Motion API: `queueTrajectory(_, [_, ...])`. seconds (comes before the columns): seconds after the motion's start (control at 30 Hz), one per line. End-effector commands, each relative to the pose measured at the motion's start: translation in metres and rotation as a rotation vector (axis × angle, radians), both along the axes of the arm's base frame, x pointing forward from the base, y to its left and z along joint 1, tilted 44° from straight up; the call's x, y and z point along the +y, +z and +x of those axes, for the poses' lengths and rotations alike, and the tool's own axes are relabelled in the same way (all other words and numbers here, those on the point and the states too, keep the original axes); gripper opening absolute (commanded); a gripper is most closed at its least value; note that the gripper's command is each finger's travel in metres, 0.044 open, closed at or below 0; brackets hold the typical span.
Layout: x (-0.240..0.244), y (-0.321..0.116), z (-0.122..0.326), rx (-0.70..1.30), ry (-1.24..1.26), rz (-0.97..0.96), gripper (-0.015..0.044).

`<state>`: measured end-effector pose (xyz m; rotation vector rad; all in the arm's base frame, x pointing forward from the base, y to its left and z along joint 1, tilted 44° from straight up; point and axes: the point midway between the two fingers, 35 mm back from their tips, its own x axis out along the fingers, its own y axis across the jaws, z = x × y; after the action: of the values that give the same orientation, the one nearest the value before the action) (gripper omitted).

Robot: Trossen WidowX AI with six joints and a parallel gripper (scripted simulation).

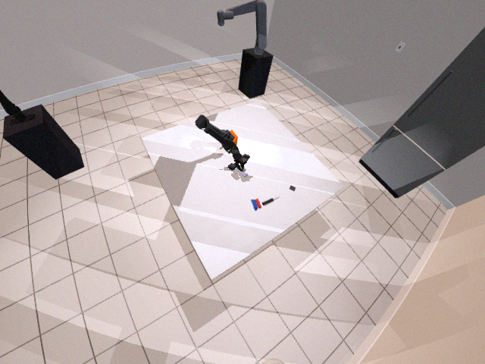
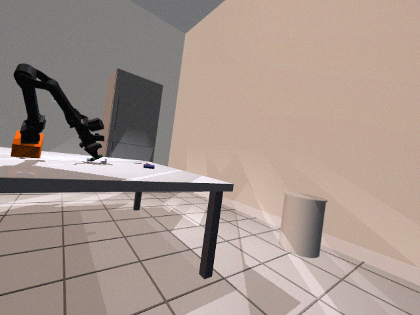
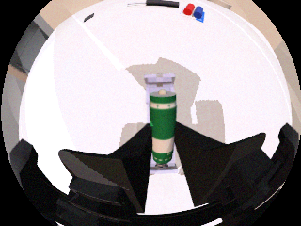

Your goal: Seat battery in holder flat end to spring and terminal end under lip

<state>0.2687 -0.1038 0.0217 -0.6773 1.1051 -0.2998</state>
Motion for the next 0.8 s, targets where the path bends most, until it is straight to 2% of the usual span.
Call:
queueTrajectory(0.0, [-0.0011,-0.0023,-0.0036,0.02,-0.011,-0.001,0.0066])
queueTrajectory(0.77, [-0.0031,-0.0075,0.0025,0.117,-0.1,0.022,0.0066])
